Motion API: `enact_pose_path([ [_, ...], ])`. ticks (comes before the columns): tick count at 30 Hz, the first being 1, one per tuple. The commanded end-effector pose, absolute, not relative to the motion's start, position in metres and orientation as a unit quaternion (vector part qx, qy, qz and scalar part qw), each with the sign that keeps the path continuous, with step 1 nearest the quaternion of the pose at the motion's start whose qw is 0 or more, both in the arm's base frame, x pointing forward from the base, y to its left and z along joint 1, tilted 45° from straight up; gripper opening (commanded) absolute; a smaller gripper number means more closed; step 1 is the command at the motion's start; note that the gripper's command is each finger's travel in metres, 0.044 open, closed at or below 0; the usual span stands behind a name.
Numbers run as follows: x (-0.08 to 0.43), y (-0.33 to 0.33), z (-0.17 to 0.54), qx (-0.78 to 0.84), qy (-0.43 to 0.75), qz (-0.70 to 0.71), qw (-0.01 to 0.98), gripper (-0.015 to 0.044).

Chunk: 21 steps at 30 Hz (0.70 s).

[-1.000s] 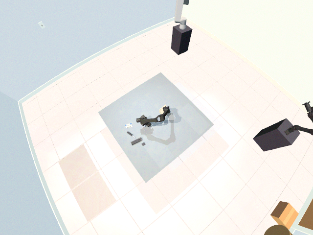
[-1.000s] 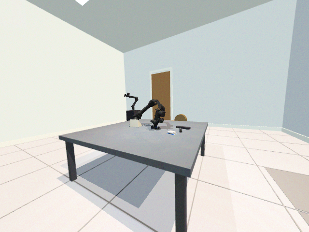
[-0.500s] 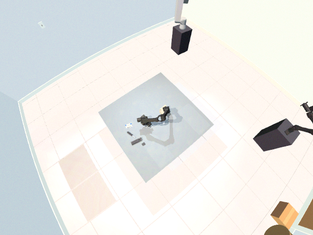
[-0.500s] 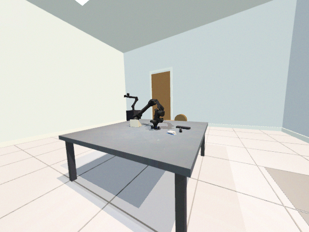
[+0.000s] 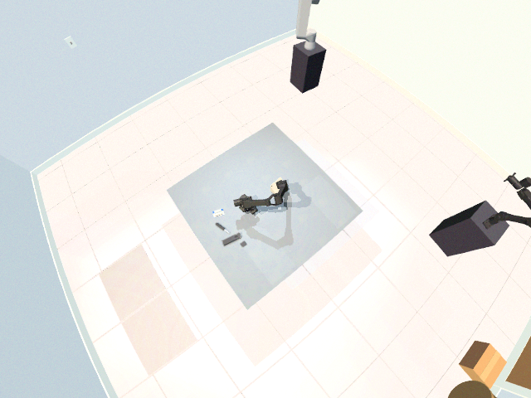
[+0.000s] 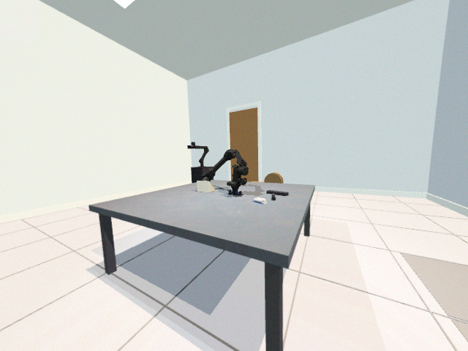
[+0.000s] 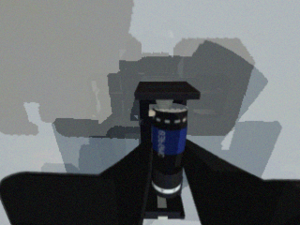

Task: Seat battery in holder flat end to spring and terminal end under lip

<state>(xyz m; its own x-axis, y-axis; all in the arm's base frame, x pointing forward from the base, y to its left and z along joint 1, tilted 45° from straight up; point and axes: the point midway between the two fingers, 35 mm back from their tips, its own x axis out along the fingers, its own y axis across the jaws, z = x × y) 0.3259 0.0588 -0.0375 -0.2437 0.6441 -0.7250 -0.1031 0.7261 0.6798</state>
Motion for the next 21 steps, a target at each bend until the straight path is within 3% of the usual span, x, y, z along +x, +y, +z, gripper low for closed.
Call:
enact_pose_path([
  [1,0.327,0.0605,-0.0368,0.192,0.712,0.32,0.595,0.0074],
  [21,0.3198,0.0609,-0.0366,0.196,0.699,0.315,0.611,0.0074],
])
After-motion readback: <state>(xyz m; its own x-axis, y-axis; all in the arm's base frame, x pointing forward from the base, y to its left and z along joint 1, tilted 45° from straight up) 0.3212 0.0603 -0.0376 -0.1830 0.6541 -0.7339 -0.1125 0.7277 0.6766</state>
